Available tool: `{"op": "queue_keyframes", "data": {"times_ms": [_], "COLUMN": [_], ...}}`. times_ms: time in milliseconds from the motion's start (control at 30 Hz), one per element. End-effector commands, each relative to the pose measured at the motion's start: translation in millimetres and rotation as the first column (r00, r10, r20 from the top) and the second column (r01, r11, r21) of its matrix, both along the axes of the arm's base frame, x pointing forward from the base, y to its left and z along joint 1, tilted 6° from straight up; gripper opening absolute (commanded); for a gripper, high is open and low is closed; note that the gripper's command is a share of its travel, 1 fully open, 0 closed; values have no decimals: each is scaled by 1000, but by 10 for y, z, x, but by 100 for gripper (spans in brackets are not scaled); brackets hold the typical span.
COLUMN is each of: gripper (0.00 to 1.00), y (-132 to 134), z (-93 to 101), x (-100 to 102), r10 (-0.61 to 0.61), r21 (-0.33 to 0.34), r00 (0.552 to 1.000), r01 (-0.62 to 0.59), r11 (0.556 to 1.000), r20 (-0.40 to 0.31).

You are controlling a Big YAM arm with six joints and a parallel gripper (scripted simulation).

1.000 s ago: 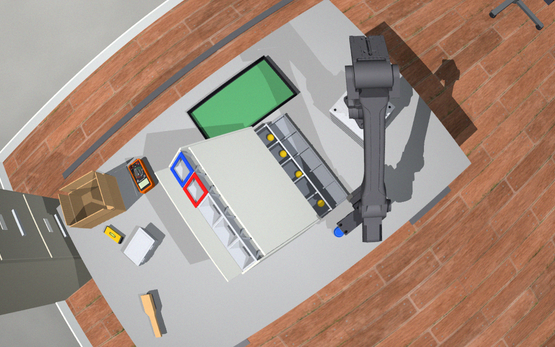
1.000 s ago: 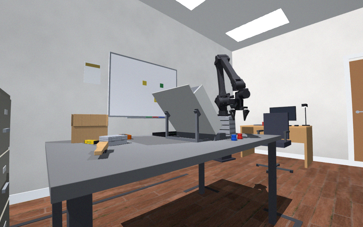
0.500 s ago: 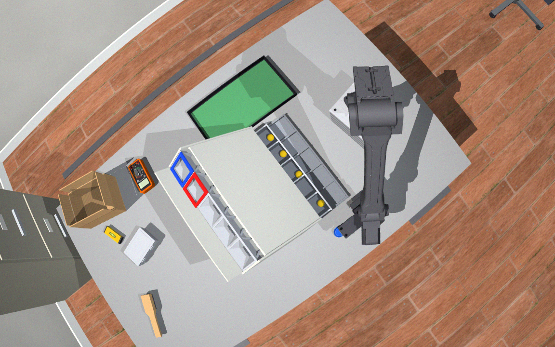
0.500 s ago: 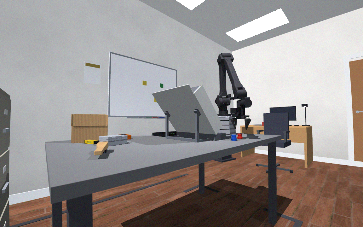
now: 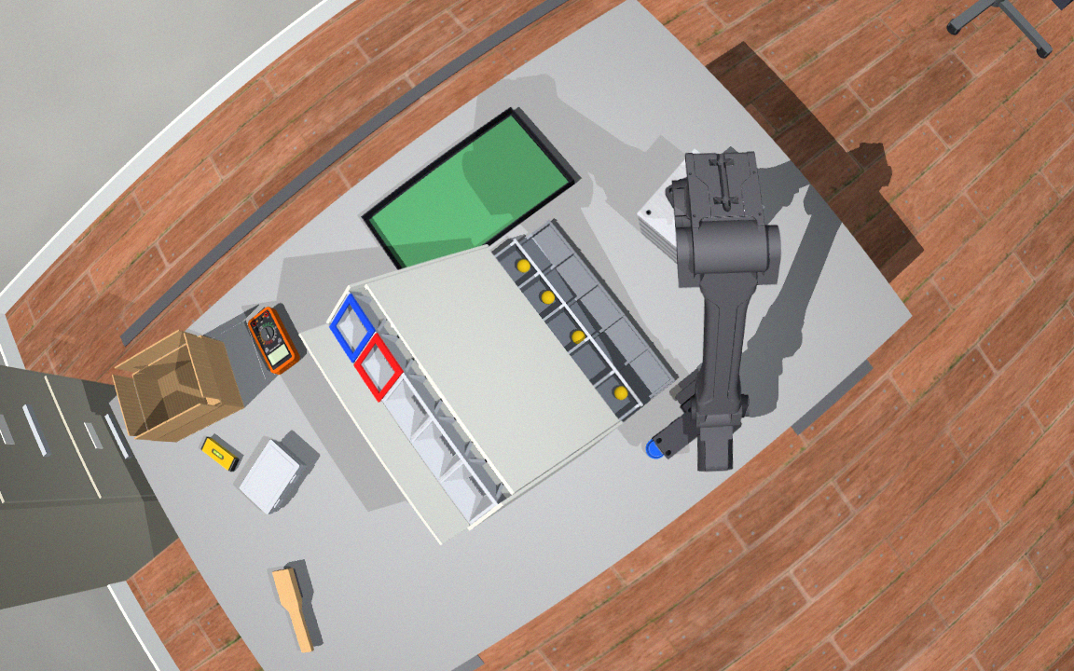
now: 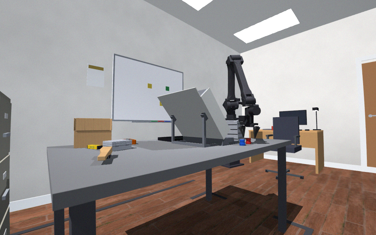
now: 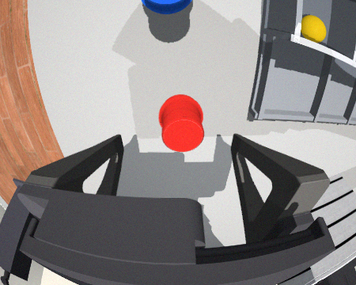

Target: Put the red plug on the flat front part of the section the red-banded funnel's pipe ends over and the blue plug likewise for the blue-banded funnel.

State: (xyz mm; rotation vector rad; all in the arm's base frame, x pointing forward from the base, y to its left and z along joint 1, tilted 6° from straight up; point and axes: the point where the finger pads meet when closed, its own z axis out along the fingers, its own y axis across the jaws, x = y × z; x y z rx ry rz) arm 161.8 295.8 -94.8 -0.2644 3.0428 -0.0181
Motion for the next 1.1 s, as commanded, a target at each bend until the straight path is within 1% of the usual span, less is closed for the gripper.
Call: {"op": "queue_keyframes", "data": {"times_ms": [0,700,1067], "gripper": [87,87,87], "y": [-1,0,10], "z": [3,-3,-183], "x": [47,41,57], "r10": [2,3,3], "r21": [10,15,17], "r00": [1000,1000,1000], "r01": [-2,-3,-3], "r11": [1000,1000,1000], "r20": [7,9,11]}}
